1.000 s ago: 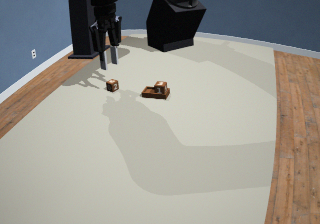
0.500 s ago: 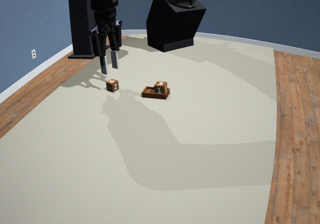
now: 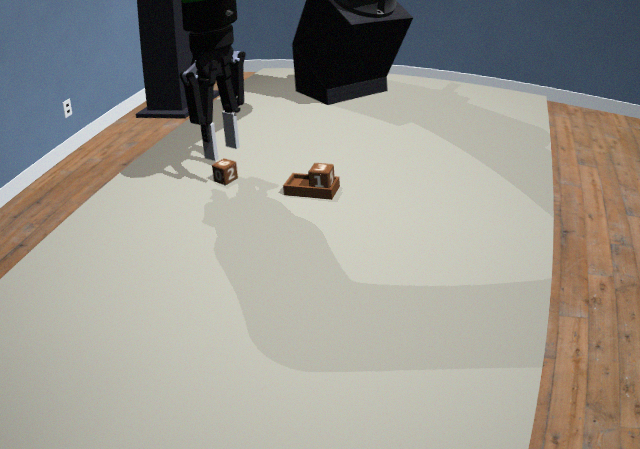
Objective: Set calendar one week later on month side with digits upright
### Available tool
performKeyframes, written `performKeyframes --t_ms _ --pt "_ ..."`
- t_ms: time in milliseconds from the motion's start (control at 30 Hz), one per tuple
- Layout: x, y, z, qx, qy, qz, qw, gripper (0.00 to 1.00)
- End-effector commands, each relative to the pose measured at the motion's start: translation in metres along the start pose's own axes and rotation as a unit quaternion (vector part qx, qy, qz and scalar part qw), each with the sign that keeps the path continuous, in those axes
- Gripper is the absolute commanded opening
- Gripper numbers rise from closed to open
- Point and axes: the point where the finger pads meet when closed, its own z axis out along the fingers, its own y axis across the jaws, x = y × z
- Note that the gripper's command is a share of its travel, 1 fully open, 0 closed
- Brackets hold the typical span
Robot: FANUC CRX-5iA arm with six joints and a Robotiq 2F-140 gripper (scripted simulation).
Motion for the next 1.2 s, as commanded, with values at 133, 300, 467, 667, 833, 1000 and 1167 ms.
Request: performKeyframes --t_ms 133,300,467,667,833,1000,1167 --pt "0.0000 0.0002 0.0064 0.000 0.000 0.000 1.000 0.29" --pt "0.0000 0.0003 0.0093 0.000 0.000 0.000 1.000 0.29" --pt "0.0000 0.0003 0.0102 0.000 0.000 0.000 1.000 0.29" --pt "0.0000 0.0003 0.0106 0.000 0.000 0.000 1.000 0.29" --pt "0.0000 0.0003 0.0106 0.000 0.000 0.000 1.000 0.29" --pt "0.0000 0.0003 0.0106 0.000 0.000 0.000 1.000 0.29" --pt "0.0000 0.0003 0.0106 0.000 0.000 0.000 1.000 0.29"
